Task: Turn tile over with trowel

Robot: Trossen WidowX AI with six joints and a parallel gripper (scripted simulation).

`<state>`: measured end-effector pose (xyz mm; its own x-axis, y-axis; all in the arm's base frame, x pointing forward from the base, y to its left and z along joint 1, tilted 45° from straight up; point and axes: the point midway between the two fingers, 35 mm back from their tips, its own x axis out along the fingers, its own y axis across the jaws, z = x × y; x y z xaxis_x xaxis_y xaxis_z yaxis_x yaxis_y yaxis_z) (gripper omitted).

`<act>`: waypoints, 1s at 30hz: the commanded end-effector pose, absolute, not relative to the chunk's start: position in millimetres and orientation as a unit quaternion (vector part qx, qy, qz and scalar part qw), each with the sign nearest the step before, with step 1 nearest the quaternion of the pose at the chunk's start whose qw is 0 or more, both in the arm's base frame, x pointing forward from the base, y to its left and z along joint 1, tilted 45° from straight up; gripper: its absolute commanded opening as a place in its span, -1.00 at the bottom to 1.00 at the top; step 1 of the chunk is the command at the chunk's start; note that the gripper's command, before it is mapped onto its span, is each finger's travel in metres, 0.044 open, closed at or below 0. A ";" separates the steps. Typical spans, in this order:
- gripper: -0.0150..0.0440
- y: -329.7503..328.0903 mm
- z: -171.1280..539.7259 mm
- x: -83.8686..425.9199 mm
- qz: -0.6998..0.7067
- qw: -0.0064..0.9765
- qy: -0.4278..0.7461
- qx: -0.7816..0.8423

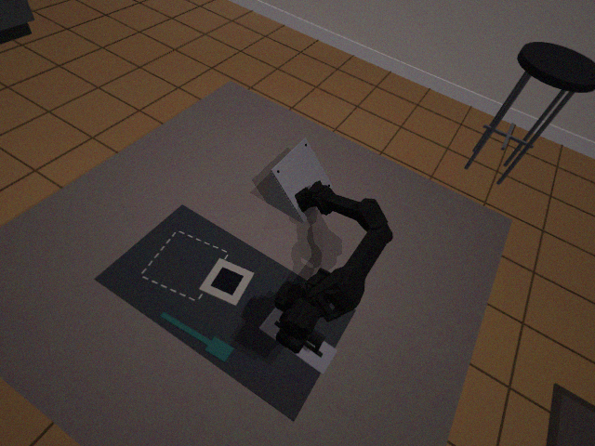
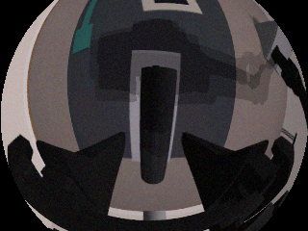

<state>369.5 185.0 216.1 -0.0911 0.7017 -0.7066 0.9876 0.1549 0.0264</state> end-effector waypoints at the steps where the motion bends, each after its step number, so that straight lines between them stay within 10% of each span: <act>1: 0.42 188.8 211.1 368.4 -0.245 0.296 0.698 0.604; 7: 0.42 193.7 205.9 367.2 -0.249 0.293 0.699 0.603; 13: -0.04 193.7 205.9 367.2 -0.249 0.293 0.699 0.603; 30: -0.05 193.7 205.9 367.2 -0.249 0.293 0.699 0.603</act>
